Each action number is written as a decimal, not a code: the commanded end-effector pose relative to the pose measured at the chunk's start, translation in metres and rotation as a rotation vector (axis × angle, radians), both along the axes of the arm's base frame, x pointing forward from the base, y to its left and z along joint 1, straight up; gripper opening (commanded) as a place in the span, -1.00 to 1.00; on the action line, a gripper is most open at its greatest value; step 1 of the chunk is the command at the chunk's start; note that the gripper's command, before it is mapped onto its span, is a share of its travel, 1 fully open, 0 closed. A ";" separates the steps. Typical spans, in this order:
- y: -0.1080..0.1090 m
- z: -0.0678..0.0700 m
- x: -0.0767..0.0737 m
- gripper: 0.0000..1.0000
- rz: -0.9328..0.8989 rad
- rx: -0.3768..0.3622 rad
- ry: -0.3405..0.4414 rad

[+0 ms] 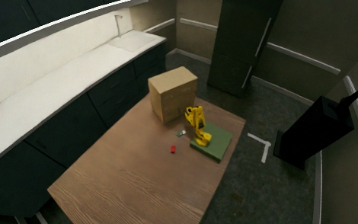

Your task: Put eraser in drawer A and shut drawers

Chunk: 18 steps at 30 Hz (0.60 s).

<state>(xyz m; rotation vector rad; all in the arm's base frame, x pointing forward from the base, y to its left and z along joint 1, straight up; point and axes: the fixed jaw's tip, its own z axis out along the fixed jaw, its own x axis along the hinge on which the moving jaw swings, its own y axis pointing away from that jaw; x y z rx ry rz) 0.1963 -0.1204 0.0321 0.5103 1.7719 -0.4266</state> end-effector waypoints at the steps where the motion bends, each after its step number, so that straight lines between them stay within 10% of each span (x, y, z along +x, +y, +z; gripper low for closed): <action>1: -0.001 -0.003 -0.003 0.00 -0.013 0.015 0.008; 18: 0.000 -0.003 -0.004 0.00 -0.013 0.018 0.013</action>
